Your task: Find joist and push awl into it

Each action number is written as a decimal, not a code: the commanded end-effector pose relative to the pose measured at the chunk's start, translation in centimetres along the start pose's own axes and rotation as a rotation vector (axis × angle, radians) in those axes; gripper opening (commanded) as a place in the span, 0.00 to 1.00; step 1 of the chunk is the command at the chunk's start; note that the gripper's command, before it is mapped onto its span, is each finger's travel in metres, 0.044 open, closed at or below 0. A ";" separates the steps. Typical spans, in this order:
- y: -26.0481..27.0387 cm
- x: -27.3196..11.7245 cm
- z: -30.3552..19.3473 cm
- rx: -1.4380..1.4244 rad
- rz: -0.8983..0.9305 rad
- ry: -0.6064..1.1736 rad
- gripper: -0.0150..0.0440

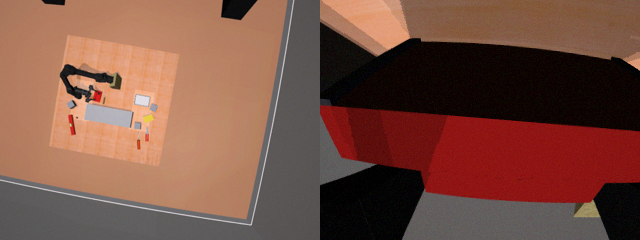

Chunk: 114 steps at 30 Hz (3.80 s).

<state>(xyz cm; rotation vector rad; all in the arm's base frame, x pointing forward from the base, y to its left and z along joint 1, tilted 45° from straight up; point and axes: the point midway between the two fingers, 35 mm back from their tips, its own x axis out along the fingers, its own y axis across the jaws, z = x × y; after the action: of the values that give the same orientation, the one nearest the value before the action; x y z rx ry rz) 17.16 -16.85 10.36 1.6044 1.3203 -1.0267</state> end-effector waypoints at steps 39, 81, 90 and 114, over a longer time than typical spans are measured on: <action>0.0 -0.1 0.3 0.007 0.000 -0.014 0.90; 0.0 -0.1 0.3 0.007 0.000 -0.014 0.90; 0.0 -0.1 0.1 0.002 0.001 -0.003 0.90; 0.0 0.0 0.0 0.000 0.001 -0.001 1.00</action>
<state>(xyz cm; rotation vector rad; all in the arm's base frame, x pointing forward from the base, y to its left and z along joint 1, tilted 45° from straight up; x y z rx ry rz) 17.17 -16.88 10.39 1.6044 1.3191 -1.0262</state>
